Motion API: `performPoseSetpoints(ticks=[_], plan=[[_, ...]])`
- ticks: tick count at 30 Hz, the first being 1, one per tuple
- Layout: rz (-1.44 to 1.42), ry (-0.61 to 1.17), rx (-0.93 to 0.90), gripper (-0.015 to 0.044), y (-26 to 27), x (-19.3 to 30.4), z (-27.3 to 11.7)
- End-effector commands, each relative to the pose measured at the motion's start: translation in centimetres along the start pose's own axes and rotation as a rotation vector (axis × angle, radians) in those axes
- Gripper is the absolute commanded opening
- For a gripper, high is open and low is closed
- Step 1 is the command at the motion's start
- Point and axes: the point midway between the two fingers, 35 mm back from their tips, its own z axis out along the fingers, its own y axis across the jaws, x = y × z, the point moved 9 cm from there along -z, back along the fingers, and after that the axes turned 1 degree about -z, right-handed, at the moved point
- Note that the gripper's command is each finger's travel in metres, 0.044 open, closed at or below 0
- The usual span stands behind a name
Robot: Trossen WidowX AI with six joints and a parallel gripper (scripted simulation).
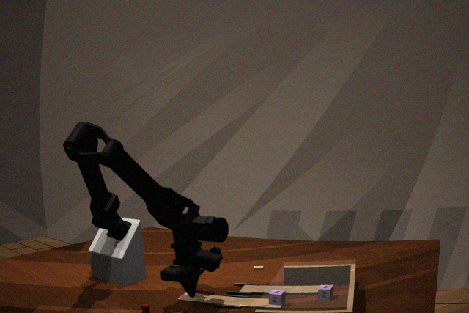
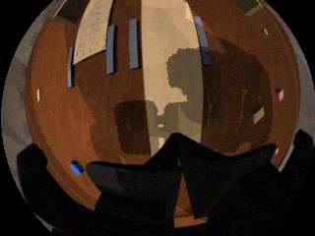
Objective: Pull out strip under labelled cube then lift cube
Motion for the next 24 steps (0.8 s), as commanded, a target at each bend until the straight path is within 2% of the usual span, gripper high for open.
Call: performPoseSetpoints(ticks=[1,24], plan=[[-0.015,0.026,-0.003,0.0,0.2,1.4,0.4],[-0.016,0.027,-0.003,0.0,0.2,4.6,0.3]])
